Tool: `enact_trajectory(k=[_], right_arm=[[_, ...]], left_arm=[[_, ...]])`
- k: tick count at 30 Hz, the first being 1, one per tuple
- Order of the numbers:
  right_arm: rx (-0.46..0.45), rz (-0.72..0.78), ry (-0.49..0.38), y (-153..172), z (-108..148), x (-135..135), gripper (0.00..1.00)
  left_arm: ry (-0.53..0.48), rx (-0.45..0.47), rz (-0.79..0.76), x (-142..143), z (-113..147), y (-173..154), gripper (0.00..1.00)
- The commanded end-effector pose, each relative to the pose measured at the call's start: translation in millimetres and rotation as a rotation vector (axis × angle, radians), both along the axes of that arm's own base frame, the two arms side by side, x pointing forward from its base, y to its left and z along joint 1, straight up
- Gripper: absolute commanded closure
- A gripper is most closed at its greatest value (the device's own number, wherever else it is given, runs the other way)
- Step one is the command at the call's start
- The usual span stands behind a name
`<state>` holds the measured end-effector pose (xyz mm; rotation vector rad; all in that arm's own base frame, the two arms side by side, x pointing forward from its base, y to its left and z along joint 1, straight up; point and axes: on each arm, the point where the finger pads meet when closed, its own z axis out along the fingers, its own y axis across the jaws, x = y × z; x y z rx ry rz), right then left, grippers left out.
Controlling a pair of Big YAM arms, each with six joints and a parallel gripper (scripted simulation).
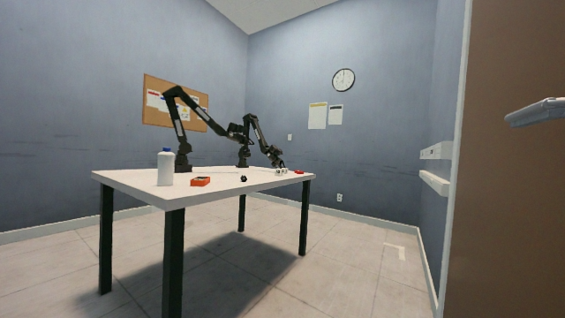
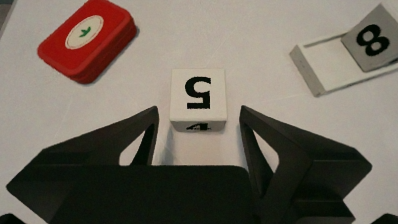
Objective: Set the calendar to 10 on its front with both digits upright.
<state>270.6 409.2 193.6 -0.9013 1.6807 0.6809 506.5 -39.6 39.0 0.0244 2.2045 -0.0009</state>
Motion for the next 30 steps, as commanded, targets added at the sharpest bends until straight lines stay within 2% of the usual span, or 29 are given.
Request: enact_trajectory(k=[1, 17, 28, 29, 30], right_arm=[[0.005, 0.003, -0.005, 2, 4, 0, 0.0], [0.005, 0.003, -0.005, 2, 4, 0, 0.0], [0.005, 0.003, -0.005, 2, 4, 0, 0.0], [0.005, 0.003, -0.005, 2, 4, 0, 0.0], [0.005, 0.003, -0.005, 2, 4, 0, 0.0]], left_arm=[[-0.05, -0.012, 0.01, 26, 13, 2, 0.31], [-0.05, -0.012, 0.011, 43, 1, 2, 0.31], [-0.065, -0.013, 0.009, 44, 9, 1, 0.31], [-0.065, -0.013, 0.009, 44, 9, 1, 0.4], [-0.033, -0.01, 0.004, 33, -2, -1, 0.4]])
